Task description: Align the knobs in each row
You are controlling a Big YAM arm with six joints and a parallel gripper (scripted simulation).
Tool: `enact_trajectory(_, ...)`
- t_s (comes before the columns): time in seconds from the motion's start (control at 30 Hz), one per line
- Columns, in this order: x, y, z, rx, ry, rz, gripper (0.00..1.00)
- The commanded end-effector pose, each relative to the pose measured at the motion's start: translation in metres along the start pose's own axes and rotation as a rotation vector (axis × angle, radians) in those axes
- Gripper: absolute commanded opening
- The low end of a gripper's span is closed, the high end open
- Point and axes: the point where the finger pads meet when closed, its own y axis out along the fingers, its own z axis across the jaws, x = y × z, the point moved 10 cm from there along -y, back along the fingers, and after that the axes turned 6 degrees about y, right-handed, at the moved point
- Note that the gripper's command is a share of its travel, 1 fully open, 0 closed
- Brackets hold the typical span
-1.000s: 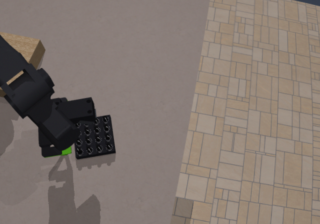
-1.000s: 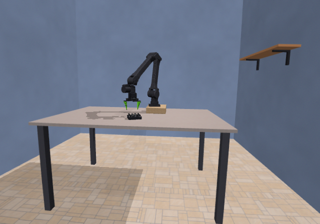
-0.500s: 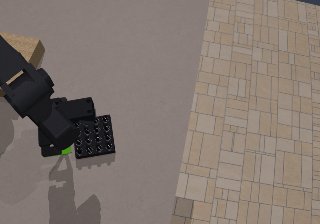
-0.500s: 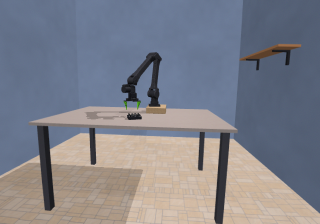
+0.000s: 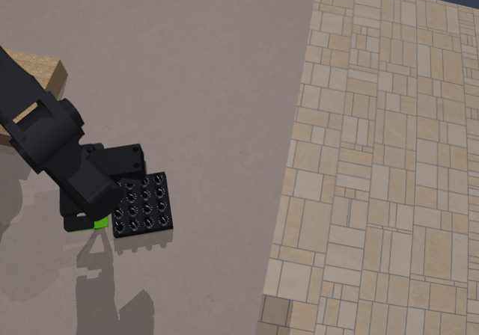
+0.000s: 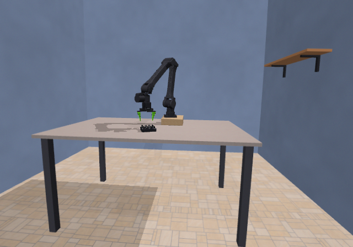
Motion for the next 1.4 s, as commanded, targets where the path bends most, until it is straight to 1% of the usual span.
enact_trajectory(0.0,0.030,-0.032,0.002,-0.053,0.060,-0.059,1.00)
enact_trajectory(0.23,0.052,-0.042,0.028,-0.045,0.176,-0.067,1.00)
enact_trajectory(0.3,0.052,-0.042,0.028,-0.045,0.176,-0.067,1.00)
enact_trajectory(0.37,0.062,-0.046,0.040,-0.041,0.230,-0.071,1.00)
enact_trajectory(0.43,0.063,-0.047,0.042,-0.041,0.238,-0.072,1.00)
enact_trajectory(0.47,0.063,-0.047,0.042,-0.041,0.238,-0.072,0.19)
enact_trajectory(0.57,0.058,-0.045,0.035,-0.040,0.261,-0.065,0.19)
enact_trajectory(0.7,0.062,-0.045,0.040,-0.038,0.244,-0.069,0.19)
enact_trajectory(1.37,0.062,-0.045,0.040,-0.038,0.244,-0.069,0.19)
